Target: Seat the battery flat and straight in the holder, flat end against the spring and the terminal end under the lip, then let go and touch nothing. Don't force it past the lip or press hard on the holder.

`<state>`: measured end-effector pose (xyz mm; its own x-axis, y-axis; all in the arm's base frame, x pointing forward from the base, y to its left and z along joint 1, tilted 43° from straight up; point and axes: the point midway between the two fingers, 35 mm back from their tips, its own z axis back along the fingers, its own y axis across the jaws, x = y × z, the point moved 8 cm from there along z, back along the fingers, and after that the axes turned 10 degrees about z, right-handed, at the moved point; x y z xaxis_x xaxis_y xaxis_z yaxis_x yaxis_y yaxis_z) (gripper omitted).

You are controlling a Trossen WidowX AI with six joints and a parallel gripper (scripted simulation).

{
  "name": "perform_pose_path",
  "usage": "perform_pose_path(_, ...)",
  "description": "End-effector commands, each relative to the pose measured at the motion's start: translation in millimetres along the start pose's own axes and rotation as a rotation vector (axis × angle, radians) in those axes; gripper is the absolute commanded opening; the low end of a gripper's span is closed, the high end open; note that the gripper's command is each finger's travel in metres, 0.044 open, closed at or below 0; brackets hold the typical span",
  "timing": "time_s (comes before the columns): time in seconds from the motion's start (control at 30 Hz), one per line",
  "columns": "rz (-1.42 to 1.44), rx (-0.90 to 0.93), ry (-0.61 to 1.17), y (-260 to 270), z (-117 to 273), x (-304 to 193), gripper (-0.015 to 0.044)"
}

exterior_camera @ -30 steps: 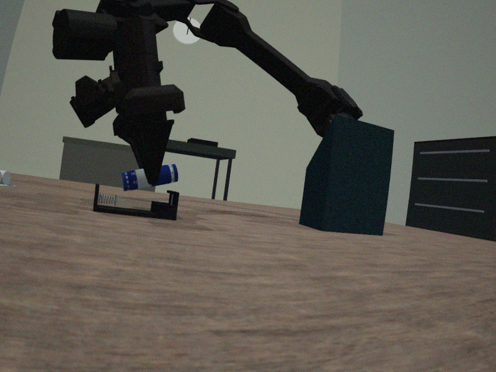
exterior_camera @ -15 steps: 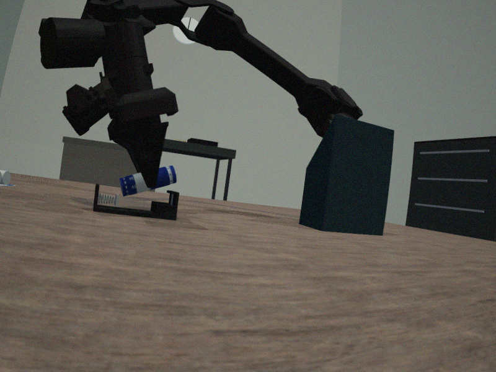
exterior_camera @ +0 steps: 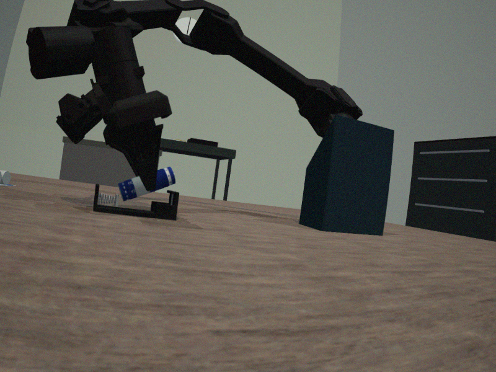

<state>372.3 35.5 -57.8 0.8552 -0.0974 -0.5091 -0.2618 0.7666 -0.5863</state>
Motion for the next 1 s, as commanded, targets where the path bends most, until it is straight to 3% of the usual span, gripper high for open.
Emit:
perform_pose_path(0.0,-0.005,0.006,0.018,0,-2,3,0.0075)
perform_pose_path(0.97,-0.007,0.017,0.086,-3,-4,16,0.0075)
